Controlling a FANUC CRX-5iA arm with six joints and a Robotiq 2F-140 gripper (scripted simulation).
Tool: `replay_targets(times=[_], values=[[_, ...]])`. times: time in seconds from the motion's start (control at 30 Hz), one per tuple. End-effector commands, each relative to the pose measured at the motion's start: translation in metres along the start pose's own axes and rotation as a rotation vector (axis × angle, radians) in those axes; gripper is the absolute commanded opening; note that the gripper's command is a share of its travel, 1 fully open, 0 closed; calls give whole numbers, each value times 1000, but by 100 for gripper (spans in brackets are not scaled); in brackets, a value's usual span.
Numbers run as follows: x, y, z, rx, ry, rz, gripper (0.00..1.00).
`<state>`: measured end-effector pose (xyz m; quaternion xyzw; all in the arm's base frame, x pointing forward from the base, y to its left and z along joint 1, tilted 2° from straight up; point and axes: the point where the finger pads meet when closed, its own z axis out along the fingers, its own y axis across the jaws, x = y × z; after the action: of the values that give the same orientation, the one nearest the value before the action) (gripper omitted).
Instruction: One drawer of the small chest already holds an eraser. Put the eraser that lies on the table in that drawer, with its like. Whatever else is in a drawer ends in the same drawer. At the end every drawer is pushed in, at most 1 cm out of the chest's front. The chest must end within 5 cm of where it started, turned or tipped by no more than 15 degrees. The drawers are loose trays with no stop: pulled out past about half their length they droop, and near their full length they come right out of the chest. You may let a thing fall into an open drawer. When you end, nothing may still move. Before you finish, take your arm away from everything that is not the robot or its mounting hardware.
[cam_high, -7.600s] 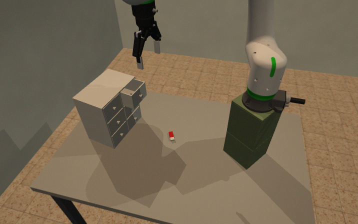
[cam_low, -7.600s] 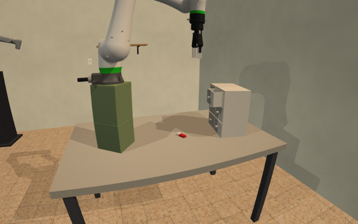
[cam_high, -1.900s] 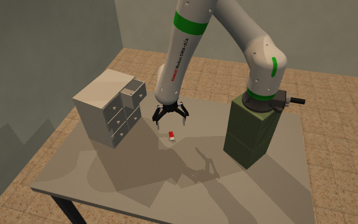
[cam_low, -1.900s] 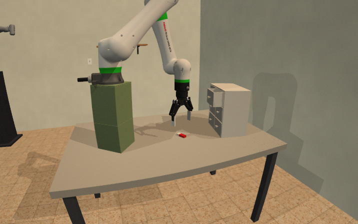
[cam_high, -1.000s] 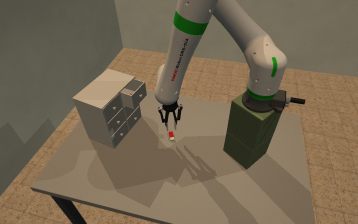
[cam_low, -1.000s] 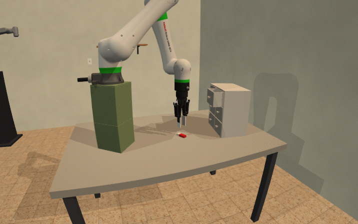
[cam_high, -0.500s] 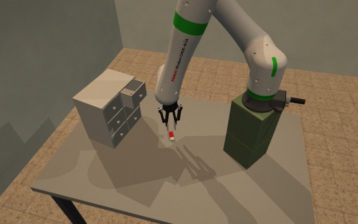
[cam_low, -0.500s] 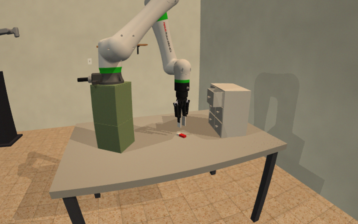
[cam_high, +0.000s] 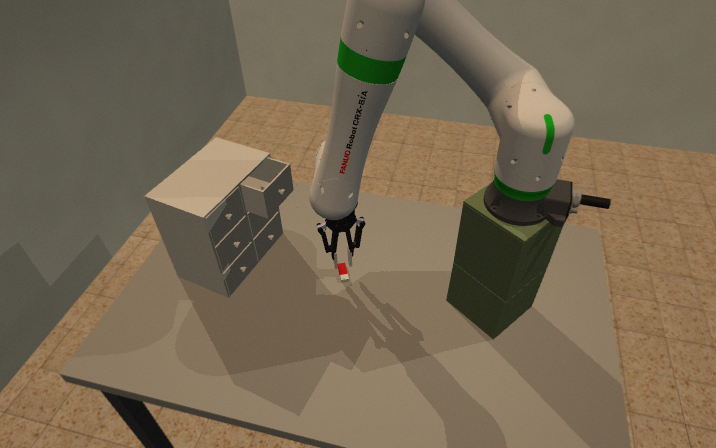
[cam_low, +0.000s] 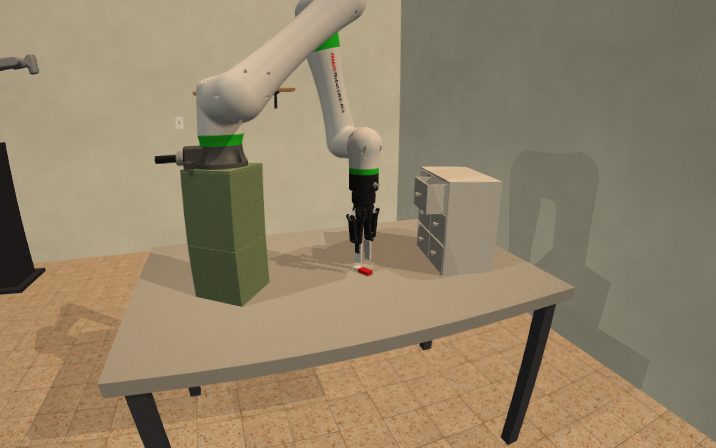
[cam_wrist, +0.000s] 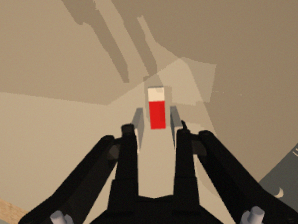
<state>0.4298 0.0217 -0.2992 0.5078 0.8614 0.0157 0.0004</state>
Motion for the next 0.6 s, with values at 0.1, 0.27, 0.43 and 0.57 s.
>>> replay_targets(times=[0.1, 0.27, 0.43, 0.57], values=[[0, 0, 10, 0, 0, 0, 23], [0, 0, 19, 0, 0, 0, 23], [0, 0, 22, 0, 0, 0, 23], [0, 0, 23, 0, 0, 0, 23]])
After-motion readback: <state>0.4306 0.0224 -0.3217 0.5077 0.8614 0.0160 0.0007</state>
